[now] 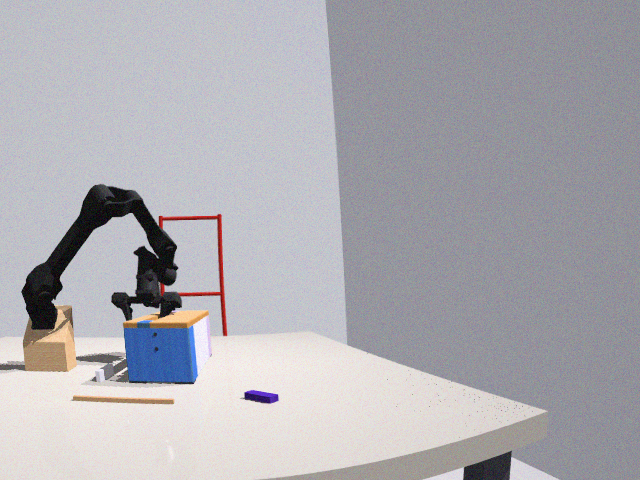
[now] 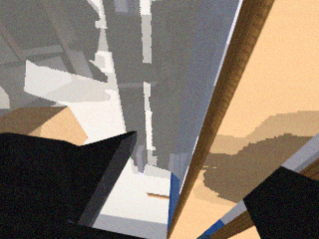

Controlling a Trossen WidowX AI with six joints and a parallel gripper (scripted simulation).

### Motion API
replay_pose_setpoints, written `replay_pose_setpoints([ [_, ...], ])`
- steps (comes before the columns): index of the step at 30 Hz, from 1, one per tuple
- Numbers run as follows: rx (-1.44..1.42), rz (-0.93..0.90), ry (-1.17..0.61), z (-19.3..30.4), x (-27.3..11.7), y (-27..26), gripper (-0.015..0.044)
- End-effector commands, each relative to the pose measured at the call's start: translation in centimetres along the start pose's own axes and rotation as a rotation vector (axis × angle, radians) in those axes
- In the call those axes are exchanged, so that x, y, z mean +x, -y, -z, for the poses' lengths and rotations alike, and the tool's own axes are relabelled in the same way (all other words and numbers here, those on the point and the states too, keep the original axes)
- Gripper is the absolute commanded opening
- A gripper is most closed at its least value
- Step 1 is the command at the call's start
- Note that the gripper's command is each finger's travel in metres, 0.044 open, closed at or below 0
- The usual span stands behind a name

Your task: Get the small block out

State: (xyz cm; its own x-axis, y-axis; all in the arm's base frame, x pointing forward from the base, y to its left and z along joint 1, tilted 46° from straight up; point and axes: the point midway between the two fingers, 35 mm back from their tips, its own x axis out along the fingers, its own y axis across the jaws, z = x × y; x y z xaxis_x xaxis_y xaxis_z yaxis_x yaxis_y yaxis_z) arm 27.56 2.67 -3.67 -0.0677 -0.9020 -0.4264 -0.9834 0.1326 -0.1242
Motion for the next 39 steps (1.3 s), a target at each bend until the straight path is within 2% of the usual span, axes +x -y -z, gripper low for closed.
replay_pose_setpoints([
  [1, 0.0, 0.001, 0.001, 0.0, -0.1, 0.0, 0.04],
  [39, -0.002, -0.001, -0.004, 5.5, 2.0, 0.1, 0.04],
])
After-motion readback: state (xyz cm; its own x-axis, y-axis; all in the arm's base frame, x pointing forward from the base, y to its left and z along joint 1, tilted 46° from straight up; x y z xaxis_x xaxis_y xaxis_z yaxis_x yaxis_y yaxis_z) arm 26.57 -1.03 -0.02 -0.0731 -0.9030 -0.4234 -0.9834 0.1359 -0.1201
